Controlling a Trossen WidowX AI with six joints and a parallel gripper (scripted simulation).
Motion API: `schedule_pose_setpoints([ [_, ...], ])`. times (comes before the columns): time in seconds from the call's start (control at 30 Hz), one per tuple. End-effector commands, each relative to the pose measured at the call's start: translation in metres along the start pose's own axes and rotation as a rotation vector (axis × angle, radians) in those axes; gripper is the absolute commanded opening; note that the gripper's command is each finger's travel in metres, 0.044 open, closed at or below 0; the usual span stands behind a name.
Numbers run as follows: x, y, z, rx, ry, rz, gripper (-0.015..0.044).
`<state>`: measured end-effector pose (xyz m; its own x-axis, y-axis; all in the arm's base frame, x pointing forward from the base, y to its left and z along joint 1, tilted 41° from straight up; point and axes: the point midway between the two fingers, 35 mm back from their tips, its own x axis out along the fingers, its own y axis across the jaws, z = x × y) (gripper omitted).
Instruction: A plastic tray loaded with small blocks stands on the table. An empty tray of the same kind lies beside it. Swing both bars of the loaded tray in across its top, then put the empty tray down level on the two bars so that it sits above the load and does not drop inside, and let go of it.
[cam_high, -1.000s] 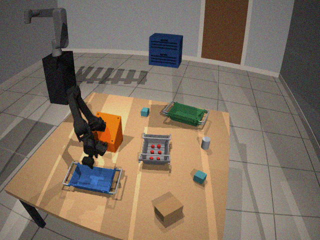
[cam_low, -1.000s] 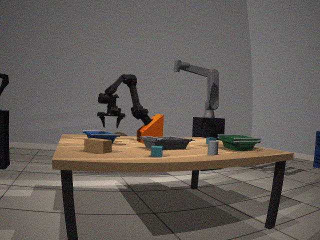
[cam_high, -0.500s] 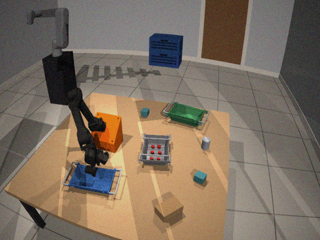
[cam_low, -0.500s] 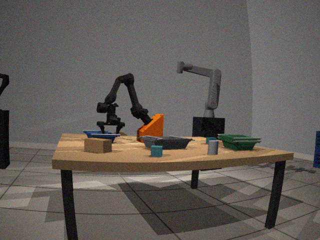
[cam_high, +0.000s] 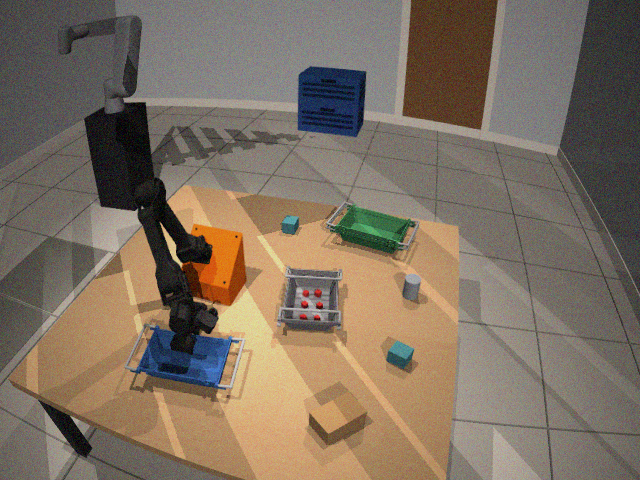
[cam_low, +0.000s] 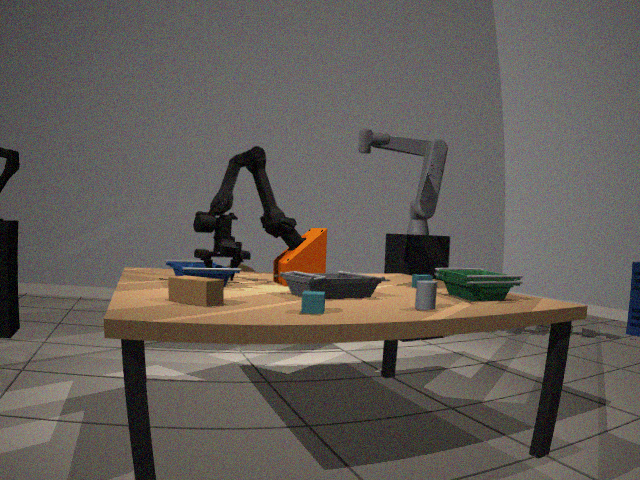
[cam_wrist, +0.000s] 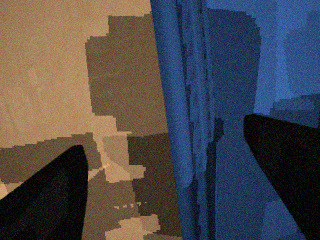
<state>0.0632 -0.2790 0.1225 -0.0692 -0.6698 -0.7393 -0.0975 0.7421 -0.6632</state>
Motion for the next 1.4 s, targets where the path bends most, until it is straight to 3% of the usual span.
schedule_pose_setpoints([
  [0.0, 0.001, 0.001, 0.0, -0.004, -0.004, 0.002, 0.0293],
  [0.13, 0.001, 0.001, 0.0, -0.004, -0.004, 0.002, 0.0235],
  [1.17, 0.001, 0.001, 0.0, -0.004, -0.004, 0.002, 0.0028],
  [1.37, -0.018, -0.001, 0.003, -0.003, -0.005, 0.004, 0.0],
])
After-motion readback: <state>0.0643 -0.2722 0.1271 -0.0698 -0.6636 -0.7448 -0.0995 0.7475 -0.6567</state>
